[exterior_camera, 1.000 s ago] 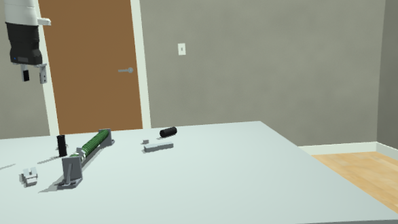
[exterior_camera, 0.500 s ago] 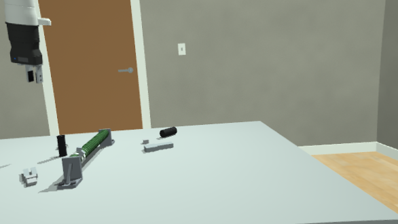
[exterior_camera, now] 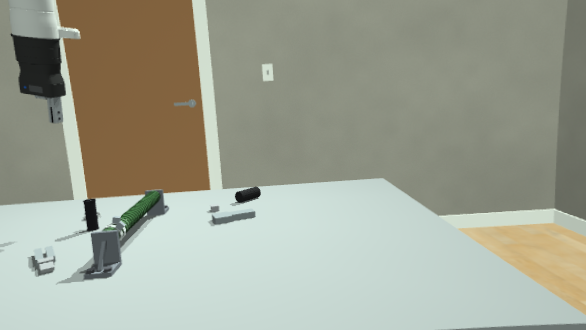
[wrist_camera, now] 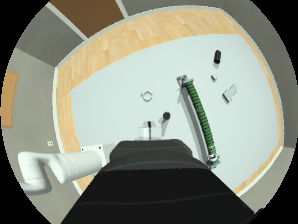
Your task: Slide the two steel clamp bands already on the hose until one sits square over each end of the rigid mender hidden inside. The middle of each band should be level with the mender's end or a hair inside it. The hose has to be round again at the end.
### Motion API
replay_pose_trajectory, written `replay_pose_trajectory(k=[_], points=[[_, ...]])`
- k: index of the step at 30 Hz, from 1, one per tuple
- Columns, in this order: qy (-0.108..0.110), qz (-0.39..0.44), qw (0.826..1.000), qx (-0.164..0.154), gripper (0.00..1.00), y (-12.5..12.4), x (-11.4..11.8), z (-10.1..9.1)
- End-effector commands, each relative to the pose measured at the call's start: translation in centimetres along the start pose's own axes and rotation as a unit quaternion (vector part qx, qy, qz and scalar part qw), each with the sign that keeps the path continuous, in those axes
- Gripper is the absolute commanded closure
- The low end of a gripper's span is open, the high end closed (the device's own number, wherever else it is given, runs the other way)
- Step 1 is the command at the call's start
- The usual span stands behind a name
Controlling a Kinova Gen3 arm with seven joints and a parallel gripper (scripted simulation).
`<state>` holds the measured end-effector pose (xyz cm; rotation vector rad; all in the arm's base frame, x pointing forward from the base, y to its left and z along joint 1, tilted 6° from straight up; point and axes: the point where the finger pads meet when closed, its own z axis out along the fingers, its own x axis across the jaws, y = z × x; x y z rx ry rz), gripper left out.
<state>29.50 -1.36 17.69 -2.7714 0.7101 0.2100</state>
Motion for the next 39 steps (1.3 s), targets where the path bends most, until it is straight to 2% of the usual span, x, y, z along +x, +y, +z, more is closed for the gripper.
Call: replay_pose_trajectory(k=[1,7,9,13,19,24,26,32,39], points=[[-0.002,0.029,1.0,0.0,1.0,0.1,0.5,0.2],[-0.004,0.105,0.994,0.005,1.0,0.1,1.8,0.6],[-0.004,0.105,0.994,0.005,1.0,0.1,1.8,0.6],[-0.005,0.168,0.986,0.008,1.0,0.3,2.9,0.8],[-0.007,0.277,0.961,0.011,1.0,0.7,4.9,1.4],[-0.007,0.377,0.926,0.014,1.0,1.3,6.7,1.9],[-0.007,0.377,0.926,0.014,1.0,1.3,6.7,1.9],[-0.004,0.501,0.865,0.016,1.0,2.4,9.1,2.5],[0.004,0.638,0.77,0.019,1.0,4.1,11.9,3.3]])
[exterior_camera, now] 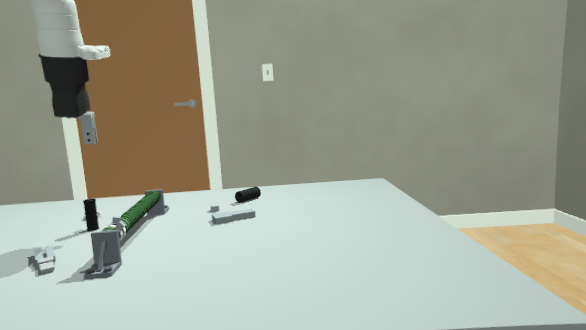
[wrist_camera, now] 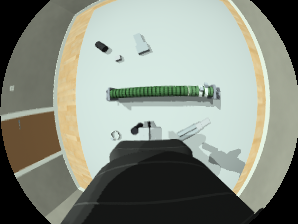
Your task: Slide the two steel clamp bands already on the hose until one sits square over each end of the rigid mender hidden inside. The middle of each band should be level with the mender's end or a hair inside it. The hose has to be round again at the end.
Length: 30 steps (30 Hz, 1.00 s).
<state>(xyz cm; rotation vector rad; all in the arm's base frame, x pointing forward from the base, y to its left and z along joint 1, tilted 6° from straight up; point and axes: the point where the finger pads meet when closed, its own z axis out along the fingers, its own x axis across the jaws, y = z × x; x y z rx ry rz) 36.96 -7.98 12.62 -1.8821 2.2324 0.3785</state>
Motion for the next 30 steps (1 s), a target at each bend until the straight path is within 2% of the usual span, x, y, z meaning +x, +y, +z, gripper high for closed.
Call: replay_pose_trajectory(k=[1,4,6,11,15,17,18,19,21,23,26,27,29,30], points=[[0.012,0.101,0.995,-0.006,1.0,-1.2,1.8,1.1],[0.014,0.124,0.992,-0.004,1.0,-1.4,2.2,1.2],[0.017,0.171,0.985,0.0,1.0,-1.9,3.0,1.4],[0.025,0.282,0.959,0.011,1.0,-3.1,4.9,1.8],[0.028,0.324,0.946,0.017,1.0,-3.5,5.7,2.0],[0.031,0.363,0.931,0.022,1.0,-3.8,6.4,2.1],[0.031,0.363,0.931,0.022,1.0,-3.8,6.4,2.1],[0.032,0.382,0.923,0.025,1.0,-4.0,6.8,2.2],[0.032,0.382,0.923,0.025,1.0,-4.0,6.8,2.2],[0.035,0.419,0.907,0.031,1.0,-4.4,7.5,2.3],[0.035,0.419,0.907,0.031,1.0,-4.4,7.5,2.3],[0.036,0.436,0.898,0.034,1.0,-4.5,7.8,2.3],[0.036,0.436,0.898,0.034,1.0,-4.5,7.8,2.3],[0.037,0.453,0.89,0.037,1.0,-4.7,8.2,2.4]])
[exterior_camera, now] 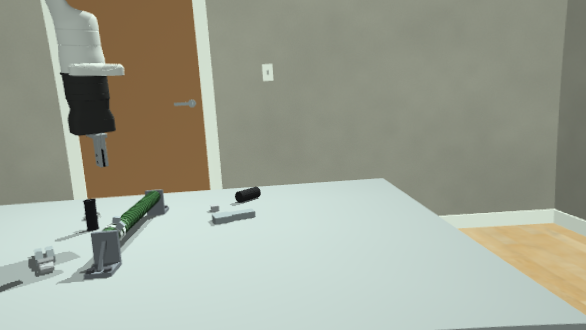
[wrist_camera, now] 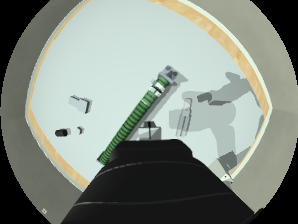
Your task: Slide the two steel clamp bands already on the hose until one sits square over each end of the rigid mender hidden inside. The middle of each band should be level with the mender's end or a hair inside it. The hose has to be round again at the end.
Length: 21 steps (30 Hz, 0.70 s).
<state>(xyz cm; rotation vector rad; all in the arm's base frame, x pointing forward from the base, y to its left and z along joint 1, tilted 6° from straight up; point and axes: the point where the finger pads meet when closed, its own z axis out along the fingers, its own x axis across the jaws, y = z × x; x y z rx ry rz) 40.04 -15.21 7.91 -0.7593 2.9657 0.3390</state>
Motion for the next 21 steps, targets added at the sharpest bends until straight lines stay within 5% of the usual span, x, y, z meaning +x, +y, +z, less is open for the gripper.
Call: replay_pose_trajectory(k=[1,21], points=[[0.004,0.022,1.0,0.003,1.0,-0.5,0.1,0.3],[0.005,0.092,0.996,0.015,1.0,-1.8,0.4,0.6]])
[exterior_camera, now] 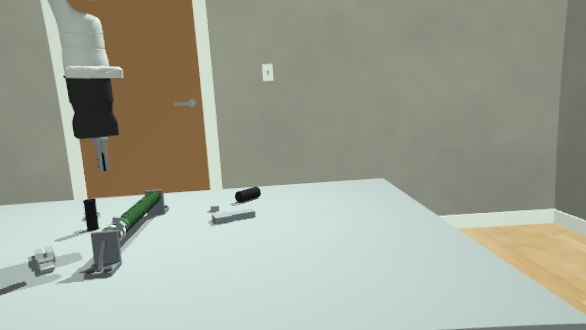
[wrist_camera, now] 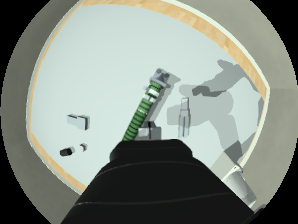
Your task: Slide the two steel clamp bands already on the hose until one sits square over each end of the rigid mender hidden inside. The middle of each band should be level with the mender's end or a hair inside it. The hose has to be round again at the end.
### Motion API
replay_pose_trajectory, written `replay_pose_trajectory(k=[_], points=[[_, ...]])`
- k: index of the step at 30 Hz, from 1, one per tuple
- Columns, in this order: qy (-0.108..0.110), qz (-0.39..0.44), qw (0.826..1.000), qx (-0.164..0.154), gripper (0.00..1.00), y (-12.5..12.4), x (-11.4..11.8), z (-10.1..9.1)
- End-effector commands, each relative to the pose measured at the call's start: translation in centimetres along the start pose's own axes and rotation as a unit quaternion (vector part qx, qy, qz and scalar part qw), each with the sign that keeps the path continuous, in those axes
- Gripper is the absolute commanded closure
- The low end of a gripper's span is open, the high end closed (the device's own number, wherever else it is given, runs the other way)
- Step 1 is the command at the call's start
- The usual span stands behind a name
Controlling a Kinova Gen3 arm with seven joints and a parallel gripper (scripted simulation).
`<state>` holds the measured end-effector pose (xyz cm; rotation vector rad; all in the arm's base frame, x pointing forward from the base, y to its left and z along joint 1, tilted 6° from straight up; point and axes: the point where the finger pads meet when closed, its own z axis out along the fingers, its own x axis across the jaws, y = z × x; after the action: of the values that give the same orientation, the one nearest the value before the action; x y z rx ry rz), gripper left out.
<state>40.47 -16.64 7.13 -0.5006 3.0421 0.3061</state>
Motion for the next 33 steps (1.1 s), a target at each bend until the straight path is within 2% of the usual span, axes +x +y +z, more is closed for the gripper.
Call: replay_pose_trajectory(k=[1,33], points=[[0.003,0.005,1.0,0.002,1.0,-0.2,0.0,0.1],[0.002,0.119,0.993,0.023,1.0,-2.3,0.2,0.6]])
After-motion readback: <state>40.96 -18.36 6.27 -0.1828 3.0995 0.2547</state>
